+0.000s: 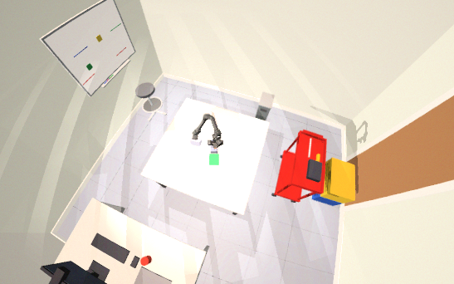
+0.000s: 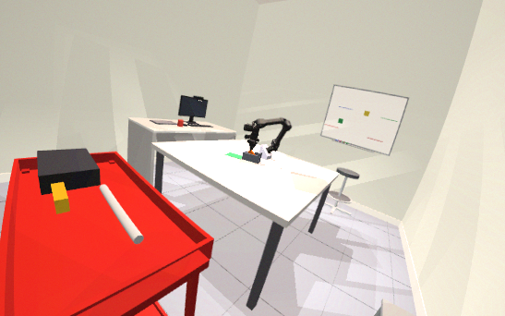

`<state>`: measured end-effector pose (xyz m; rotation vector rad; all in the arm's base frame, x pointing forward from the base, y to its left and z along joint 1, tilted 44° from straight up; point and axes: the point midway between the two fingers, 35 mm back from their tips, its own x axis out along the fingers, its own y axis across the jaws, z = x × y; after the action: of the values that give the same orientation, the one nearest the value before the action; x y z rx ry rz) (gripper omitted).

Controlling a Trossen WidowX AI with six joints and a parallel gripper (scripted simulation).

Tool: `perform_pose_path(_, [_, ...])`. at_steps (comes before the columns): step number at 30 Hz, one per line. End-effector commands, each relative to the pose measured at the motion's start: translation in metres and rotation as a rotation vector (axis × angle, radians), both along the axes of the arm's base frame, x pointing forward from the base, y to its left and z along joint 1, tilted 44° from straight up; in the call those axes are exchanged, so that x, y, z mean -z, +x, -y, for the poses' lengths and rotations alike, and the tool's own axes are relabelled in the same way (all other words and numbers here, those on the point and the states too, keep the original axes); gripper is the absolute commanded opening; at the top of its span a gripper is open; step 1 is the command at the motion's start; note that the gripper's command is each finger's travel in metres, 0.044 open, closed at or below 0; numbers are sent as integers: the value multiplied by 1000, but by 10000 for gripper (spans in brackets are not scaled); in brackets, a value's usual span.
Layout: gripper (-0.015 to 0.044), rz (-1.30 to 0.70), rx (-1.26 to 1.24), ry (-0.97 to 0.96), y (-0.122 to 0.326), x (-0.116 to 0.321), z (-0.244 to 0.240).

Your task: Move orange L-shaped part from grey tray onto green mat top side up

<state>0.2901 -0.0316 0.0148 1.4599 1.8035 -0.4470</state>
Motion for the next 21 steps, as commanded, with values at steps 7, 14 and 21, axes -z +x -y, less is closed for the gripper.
perform_pose_path(7, [280, -11, 0, 9, -4, 12, -14])
perform_pose_path(14, [280, -11, -1, 10, -5, 18, -20])
perform_pose_path(21, [168, -2, -2, 3, -3, 16, -17])
